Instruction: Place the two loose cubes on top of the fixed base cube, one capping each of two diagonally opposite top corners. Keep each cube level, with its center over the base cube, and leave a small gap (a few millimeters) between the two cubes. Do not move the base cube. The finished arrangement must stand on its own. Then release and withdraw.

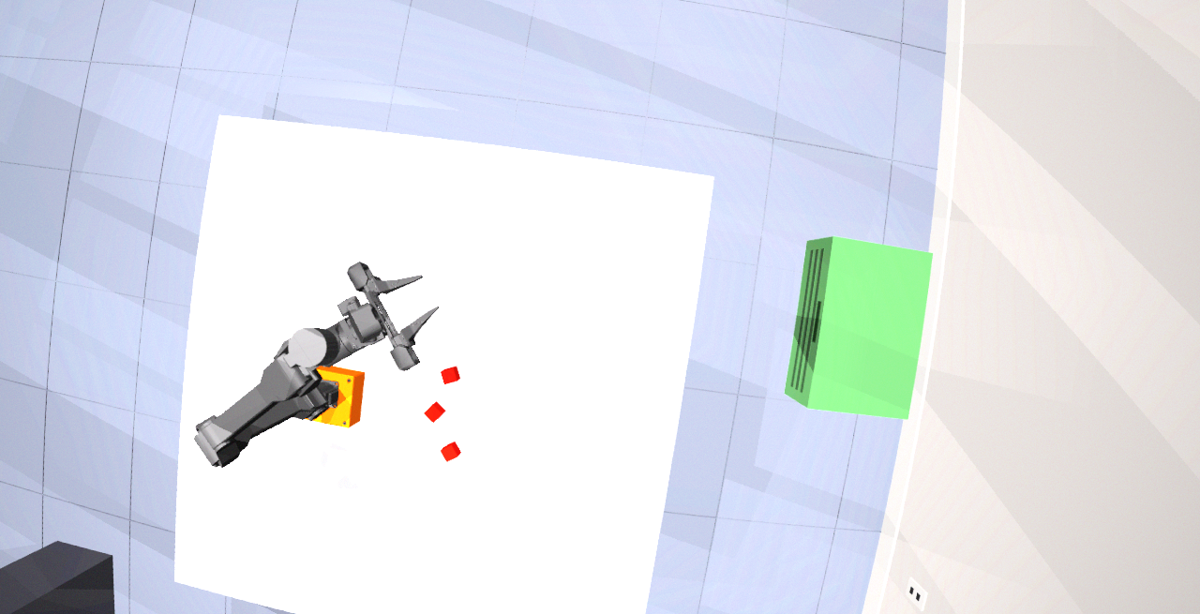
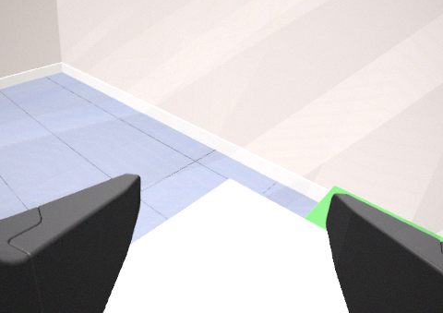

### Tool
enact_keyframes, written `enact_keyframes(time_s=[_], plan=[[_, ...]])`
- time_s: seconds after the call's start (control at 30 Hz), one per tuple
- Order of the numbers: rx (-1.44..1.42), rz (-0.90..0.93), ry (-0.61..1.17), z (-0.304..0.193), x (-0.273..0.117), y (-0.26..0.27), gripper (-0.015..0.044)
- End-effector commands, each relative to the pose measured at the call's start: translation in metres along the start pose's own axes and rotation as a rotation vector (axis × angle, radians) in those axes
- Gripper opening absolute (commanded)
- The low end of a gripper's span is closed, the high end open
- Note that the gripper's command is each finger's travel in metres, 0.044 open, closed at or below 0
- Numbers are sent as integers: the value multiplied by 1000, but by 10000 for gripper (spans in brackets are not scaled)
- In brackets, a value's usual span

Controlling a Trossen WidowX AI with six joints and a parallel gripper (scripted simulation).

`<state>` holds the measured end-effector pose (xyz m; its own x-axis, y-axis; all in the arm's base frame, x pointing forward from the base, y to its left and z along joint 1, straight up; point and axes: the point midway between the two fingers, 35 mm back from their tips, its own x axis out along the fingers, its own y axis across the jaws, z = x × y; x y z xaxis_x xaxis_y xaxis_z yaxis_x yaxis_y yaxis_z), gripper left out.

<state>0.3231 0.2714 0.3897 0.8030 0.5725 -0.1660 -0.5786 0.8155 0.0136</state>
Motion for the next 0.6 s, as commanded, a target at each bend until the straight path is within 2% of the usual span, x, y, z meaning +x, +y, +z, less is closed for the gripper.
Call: enact_keyframes(time_s=[0.0,0.27,0.57], plan=[[-95,-60,137,-37,9,-32,265],[-239,-138,411,-107,6,-93,265],[-336,-150,730,-181,-24,-151,265]])
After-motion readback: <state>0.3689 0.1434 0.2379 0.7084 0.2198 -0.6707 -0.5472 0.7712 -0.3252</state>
